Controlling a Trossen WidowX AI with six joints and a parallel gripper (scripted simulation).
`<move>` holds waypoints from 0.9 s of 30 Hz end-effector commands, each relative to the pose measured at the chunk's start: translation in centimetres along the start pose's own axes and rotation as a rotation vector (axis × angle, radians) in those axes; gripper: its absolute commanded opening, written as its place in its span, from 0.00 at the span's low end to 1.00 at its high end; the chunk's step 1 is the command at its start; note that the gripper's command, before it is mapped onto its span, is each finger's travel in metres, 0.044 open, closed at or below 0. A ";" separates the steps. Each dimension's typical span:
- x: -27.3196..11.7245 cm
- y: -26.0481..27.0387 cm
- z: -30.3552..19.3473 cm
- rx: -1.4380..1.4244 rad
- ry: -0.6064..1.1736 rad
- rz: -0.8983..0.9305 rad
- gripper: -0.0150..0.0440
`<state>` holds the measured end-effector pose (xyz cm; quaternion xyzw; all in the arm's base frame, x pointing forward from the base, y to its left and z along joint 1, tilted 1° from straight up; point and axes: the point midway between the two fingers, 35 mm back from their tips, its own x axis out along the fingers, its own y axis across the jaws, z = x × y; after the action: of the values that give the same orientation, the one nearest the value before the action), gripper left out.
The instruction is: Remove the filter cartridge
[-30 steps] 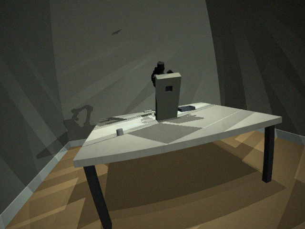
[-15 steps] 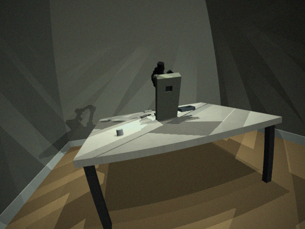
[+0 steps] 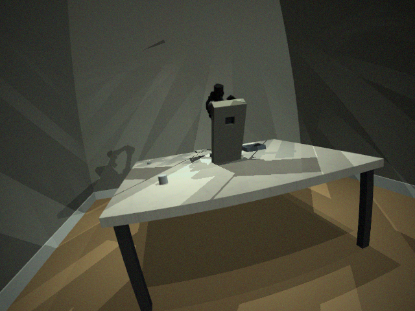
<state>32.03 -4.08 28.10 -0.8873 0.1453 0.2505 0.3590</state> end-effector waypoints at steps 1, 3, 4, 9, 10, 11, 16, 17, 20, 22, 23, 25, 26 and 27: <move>1.4 0.0 0.1 0.003 -0.009 0.006 0.41; 1.4 0.0 0.1 0.003 -0.009 0.006 0.41; 1.5 0.0 0.1 0.003 -0.009 0.006 0.41; 1.5 0.0 0.1 0.003 -0.009 0.006 0.41; 1.6 0.0 0.1 0.003 -0.009 0.006 0.41; 1.6 0.0 0.1 0.003 -0.009 0.006 0.41; 1.7 0.0 0.1 0.003 -0.009 0.006 0.41; 1.7 0.0 0.1 0.003 -0.009 0.006 0.41; 1.8 0.0 0.1 0.003 -0.009 0.006 0.41; 1.8 0.0 0.1 0.003 -0.009 0.006 0.41; 1.8 0.0 0.1 0.003 -0.009 0.005 0.41; 1.8 0.0 0.1 0.003 -0.009 0.005 0.41; 1.9 0.0 0.1 0.003 -0.009 0.005 0.41; 1.9 0.0 0.1 0.003 -0.009 0.005 0.41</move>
<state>32.11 -4.08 27.96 -0.8874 0.1456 0.2495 0.3594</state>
